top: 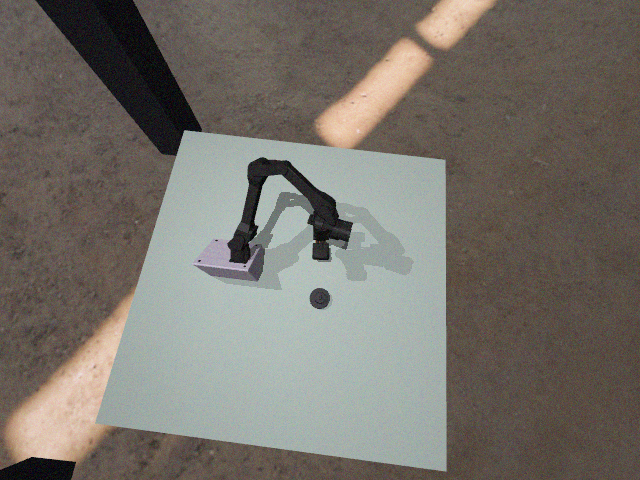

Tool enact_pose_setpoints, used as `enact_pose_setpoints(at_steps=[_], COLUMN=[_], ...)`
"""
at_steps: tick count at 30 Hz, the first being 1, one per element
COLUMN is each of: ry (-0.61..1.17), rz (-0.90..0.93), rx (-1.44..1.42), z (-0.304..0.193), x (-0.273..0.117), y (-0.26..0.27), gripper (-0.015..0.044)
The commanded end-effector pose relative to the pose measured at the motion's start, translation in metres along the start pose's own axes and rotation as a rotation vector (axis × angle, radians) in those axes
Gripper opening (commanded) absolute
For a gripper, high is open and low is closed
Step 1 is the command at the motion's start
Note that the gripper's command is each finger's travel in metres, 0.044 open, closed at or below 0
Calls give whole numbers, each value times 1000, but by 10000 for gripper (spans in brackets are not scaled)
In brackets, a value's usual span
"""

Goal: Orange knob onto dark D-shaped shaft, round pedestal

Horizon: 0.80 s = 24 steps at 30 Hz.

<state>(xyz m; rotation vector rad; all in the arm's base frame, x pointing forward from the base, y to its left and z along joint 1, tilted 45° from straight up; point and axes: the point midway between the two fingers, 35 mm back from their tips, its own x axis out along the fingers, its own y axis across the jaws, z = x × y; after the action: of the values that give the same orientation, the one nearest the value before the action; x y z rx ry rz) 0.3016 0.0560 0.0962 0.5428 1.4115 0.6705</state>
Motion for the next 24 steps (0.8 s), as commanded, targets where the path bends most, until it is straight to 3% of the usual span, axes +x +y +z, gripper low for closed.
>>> enact_pose_setpoints(at_steps=[1, 24], ry=[-2, -2], rz=[-7, -15], rx=[-4, -4], z=[4, 17], x=[1, 14], y=[-13, -84], gripper=[0, 0])
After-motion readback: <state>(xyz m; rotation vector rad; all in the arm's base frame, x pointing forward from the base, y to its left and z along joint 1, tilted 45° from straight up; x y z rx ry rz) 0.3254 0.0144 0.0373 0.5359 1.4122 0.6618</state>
